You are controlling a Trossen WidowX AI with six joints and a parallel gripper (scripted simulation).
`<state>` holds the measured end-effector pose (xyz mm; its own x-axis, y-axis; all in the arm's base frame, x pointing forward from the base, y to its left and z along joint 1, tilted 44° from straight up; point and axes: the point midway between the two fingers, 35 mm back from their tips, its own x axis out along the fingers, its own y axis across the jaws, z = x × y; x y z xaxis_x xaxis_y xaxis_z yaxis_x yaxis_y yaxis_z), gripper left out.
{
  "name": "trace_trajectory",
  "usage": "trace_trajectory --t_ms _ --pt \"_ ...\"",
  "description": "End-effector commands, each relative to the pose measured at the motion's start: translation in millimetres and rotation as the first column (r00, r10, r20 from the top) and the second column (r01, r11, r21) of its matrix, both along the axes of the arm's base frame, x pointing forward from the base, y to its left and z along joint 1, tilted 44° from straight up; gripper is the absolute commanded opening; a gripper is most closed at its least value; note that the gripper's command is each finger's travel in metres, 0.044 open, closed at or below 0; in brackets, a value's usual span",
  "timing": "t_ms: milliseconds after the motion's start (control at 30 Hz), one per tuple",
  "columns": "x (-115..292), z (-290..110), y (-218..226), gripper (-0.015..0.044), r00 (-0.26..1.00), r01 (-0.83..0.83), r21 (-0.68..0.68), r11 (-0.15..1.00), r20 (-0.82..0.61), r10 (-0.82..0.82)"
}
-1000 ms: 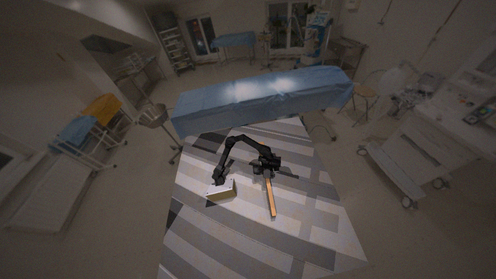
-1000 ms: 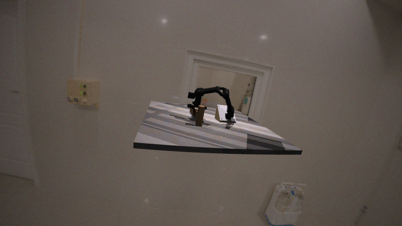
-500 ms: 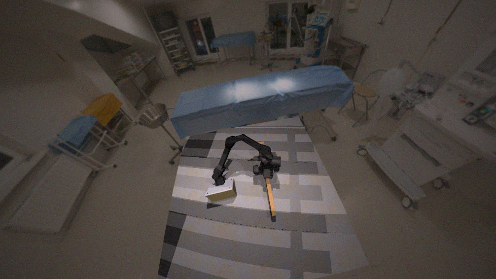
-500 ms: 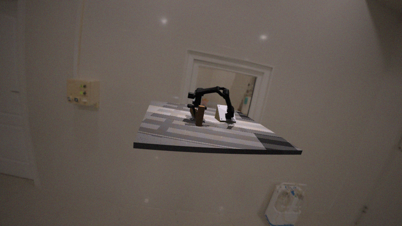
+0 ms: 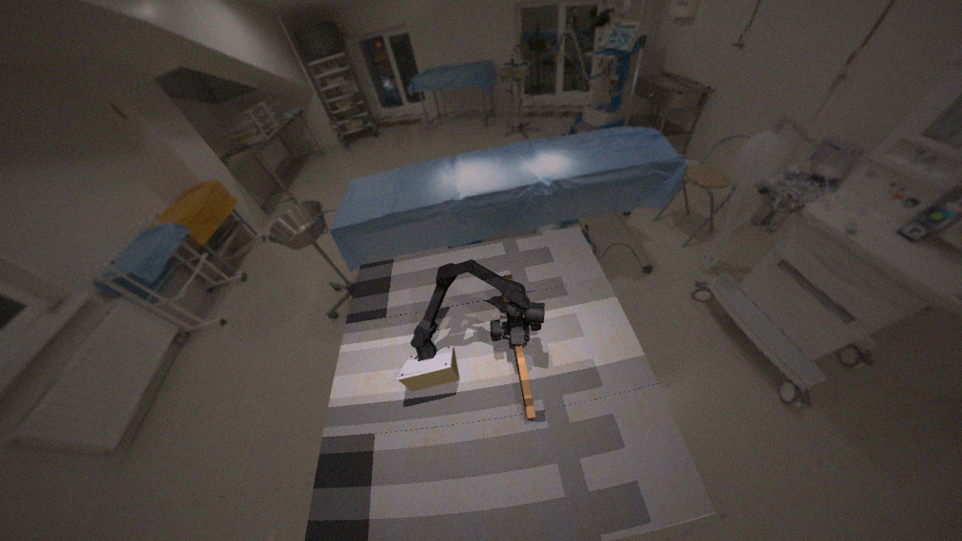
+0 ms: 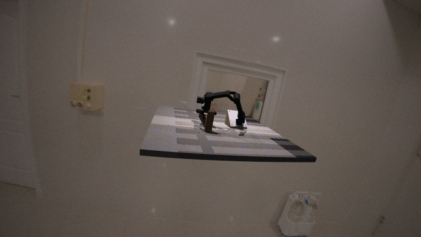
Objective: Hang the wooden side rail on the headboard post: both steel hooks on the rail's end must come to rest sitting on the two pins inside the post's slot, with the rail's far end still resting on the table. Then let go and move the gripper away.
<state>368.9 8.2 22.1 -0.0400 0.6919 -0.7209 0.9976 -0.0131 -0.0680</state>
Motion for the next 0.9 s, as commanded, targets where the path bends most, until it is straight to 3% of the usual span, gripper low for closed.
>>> trace_trajectory --t_ms 0,867 --pt "1.1 1.3 -0.8 0.0 1.0 0.008 -0.001 1.0 0.001 -0.008" --pt "1.8 4.2 0.3 0.0 1.0 0.008 -0.001 1.0 0.001 -0.008"
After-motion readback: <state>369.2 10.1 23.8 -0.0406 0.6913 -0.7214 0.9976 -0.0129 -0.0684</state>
